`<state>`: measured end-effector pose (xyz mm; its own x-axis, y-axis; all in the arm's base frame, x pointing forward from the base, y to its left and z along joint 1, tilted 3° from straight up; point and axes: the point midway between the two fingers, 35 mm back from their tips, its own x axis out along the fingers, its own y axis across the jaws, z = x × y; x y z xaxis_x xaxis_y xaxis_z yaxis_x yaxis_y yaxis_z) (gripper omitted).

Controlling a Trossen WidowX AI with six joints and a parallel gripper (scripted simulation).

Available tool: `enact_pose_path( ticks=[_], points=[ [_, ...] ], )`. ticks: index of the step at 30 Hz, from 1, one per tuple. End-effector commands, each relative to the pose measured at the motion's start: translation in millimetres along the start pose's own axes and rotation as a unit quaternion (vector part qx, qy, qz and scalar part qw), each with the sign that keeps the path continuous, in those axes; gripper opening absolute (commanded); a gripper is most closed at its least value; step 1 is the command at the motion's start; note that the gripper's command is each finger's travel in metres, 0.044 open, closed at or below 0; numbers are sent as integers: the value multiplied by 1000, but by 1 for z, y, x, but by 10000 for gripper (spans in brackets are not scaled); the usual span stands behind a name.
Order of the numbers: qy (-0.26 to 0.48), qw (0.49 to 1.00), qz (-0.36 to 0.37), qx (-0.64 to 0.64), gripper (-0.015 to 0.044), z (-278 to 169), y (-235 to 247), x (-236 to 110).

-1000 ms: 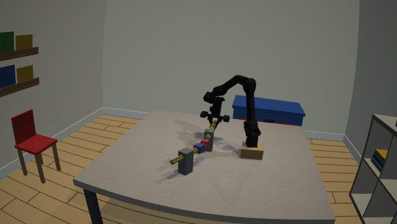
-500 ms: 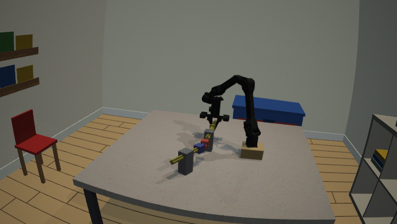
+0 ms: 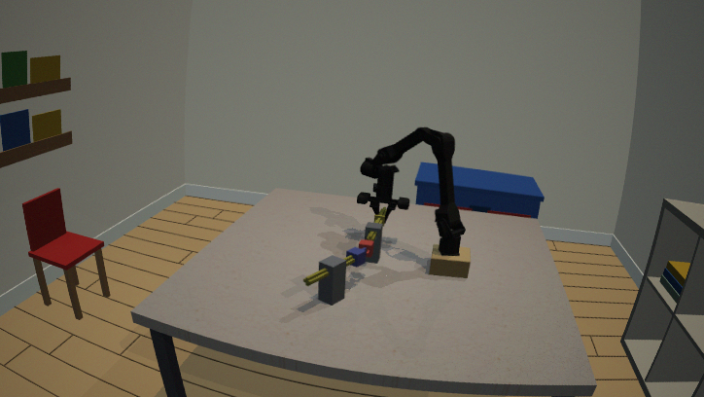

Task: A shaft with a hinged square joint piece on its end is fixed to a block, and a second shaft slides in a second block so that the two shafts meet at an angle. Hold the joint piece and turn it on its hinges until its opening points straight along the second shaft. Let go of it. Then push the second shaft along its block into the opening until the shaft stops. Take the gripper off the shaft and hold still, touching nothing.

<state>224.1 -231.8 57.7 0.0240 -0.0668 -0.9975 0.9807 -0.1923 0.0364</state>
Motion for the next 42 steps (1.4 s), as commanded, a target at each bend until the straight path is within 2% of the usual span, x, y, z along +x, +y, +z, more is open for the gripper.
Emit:
enact_pose_path(
  ticks=[1, 42],
  points=[
    [1, 1000, -3, 2, 0, -7, 0, 0],
    [4, 1000, -7, 2, 0, -72, 1, 1]
  ],
)
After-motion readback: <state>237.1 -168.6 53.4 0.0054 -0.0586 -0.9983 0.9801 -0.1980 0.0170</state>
